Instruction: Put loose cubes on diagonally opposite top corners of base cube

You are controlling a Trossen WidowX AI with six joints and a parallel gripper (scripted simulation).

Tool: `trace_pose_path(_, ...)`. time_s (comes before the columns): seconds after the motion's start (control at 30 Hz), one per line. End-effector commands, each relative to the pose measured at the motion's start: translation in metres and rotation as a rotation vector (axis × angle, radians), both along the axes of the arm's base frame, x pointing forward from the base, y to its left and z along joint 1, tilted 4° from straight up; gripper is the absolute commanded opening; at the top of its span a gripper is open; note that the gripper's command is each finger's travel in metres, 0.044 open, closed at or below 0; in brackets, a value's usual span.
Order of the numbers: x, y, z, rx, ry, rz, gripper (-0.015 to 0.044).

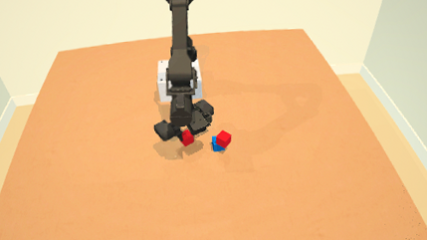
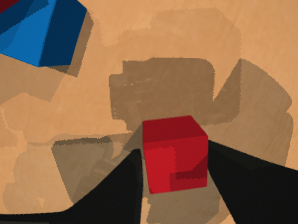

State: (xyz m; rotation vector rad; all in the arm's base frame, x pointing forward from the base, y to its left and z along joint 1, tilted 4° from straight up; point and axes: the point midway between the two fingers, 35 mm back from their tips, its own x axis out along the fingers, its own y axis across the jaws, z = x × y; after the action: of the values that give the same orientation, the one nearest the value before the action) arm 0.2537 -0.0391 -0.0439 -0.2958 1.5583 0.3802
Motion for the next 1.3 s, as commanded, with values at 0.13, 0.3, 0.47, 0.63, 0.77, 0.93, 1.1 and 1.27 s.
trace_pose_path(0.13, 0.000, -0.001, 0.000, -0.004, 0.001, -0.004, 0.0105)
trace_pose_path(0.3, 0.002, -0.002, 0.007, -0.006, -0.001, -0.010, 0.0105)
trace_pose_path(0.47, 0.004, -0.003, 0.020, -0.006, -0.001, -0.009, 0.0105)
trace_pose_path(0.63, 0.006, -0.004, 0.034, -0.006, -0.001, -0.008, 0.0105)
trace_pose_path(0.77, 0.007, -0.004, 0.046, -0.006, -0.001, -0.007, 0.0105)
trace_pose_path(0.93, 0.008, -0.005, 0.061, -0.006, -0.001, -0.006, 0.0105)
trace_pose_path(1.1, 0.007, -0.005, 0.075, -0.005, -0.001, -0.005, 0.0105)
trace_pose_path(1.27, 0.006, -0.005, 0.091, -0.005, 0.000, -0.004, 0.0105)
